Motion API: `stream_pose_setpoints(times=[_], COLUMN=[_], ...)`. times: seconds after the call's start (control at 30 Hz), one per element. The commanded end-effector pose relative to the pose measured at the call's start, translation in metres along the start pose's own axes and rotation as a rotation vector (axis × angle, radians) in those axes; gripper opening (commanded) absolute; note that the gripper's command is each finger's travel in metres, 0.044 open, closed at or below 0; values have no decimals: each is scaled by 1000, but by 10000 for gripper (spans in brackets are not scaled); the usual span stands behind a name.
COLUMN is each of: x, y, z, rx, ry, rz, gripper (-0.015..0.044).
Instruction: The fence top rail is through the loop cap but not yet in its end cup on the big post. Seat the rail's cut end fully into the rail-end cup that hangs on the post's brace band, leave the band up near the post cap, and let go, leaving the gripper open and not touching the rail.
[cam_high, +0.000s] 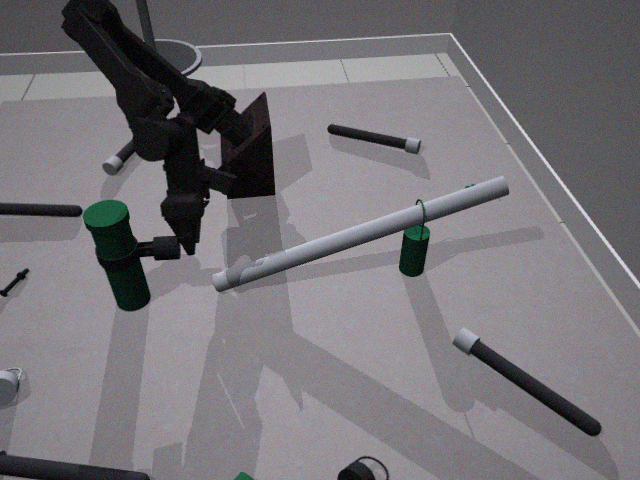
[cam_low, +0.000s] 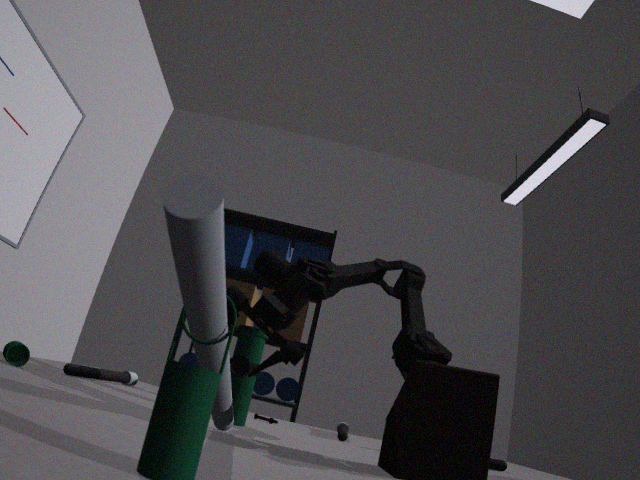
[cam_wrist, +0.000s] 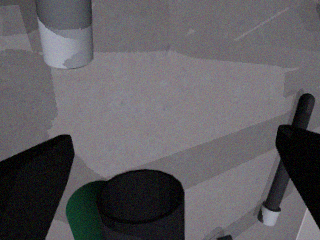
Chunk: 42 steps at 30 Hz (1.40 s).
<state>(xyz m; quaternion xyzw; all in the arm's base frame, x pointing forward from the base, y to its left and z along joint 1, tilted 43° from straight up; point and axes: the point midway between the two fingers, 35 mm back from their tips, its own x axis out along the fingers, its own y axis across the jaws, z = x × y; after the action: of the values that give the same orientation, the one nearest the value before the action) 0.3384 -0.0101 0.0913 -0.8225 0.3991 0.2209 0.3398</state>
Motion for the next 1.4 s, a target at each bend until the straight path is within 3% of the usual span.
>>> stream_pose_setpoints(times=[0.0,0.33,0.8,1.37], x=[-5,-32,-89,-92], y=[-3,-19,-32,-32], z=[5,60,122,124], rx=[1,551,1469,1525], ry=[5,-76,-30,-25], rz=[3,31,39,39], gripper=[440,440,440,440])
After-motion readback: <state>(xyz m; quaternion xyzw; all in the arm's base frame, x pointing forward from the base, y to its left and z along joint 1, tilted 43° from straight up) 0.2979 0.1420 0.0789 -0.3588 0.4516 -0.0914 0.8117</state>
